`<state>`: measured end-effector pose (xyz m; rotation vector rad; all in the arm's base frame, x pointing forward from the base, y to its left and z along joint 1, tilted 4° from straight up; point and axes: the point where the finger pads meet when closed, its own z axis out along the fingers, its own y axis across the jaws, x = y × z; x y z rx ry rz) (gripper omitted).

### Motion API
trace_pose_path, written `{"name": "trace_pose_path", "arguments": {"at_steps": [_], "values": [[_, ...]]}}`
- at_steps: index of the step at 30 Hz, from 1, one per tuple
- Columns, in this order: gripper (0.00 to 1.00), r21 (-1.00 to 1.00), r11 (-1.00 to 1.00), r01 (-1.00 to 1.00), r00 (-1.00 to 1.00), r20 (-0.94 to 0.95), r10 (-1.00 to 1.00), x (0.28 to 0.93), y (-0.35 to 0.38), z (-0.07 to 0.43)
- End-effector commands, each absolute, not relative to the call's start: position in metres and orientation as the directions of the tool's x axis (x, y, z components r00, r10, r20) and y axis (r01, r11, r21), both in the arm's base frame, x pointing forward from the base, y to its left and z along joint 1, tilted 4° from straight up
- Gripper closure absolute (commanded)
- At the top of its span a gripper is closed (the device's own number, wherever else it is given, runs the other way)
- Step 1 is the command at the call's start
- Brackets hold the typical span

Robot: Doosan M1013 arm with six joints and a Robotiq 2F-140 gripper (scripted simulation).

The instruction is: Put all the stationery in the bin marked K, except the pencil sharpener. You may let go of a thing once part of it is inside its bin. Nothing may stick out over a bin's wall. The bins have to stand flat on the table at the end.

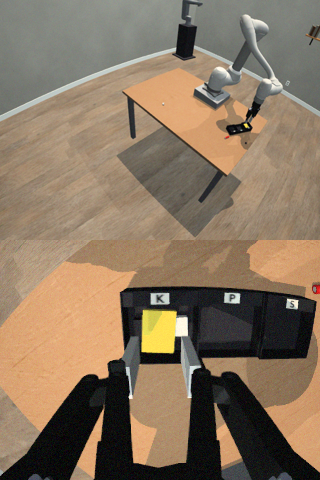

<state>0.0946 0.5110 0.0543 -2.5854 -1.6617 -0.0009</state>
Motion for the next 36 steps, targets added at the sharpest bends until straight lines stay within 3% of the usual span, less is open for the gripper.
{"name": "trace_pose_path", "arguments": {"at_steps": [1,9,10,36], "values": [[0.65,-0.056,-0.413,0.909,0.415,0.041,0.909,0.097,0.515,0.057],[0.65,-0.056,-0.413,0.909,0.415,0.041,0.909,0.097,0.515,0.057],[0.0,-0.056,-0.413,0.909,0.415,0.041,0.909,0.098,0.515,0.061],[0.0,-0.056,-0.413,0.909,0.415,0.041,0.909,0.101,0.509,0.148]]}}
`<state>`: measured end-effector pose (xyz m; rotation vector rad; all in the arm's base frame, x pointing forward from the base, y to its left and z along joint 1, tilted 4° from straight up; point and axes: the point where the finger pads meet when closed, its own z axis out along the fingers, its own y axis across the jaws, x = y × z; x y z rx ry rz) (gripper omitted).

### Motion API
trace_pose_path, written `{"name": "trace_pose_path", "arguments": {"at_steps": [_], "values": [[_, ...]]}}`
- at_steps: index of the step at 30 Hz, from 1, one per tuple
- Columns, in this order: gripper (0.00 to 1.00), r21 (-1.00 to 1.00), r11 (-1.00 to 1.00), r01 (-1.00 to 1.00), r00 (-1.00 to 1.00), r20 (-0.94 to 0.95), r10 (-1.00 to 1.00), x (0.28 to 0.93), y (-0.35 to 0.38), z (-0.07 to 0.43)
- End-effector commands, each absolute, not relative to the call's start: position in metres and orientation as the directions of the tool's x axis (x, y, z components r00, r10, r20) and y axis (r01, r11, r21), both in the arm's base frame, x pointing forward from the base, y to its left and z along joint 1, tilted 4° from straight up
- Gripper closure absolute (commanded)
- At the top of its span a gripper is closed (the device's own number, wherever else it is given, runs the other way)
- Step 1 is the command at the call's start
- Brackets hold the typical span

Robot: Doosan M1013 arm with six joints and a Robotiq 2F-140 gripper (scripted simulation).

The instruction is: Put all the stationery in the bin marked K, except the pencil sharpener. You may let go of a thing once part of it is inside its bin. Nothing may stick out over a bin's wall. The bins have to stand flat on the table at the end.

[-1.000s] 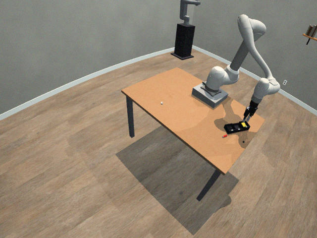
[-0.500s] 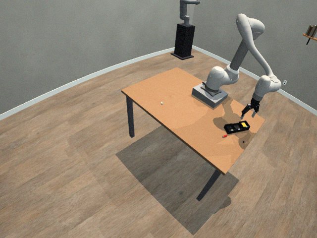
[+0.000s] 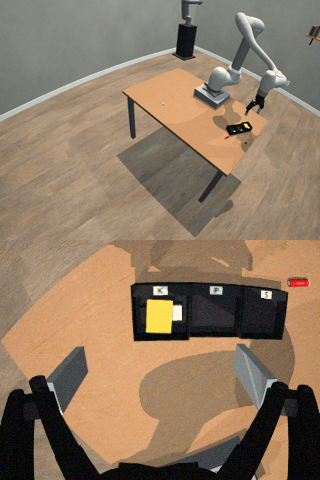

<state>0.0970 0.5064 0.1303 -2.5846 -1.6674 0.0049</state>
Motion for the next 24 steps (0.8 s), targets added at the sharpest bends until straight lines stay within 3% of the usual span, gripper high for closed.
{"name": "trace_pose_path", "arguments": {"at_steps": [1,7,24], "values": [[0.0,-0.056,-0.413,0.909,0.415,0.041,0.909,0.101,0.509,0.152],[0.0,-0.056,-0.413,0.909,0.415,0.041,0.909,0.101,0.508,0.174],[0.0,-0.056,-0.413,0.909,0.415,0.041,0.909,0.101,0.508,0.174]]}}
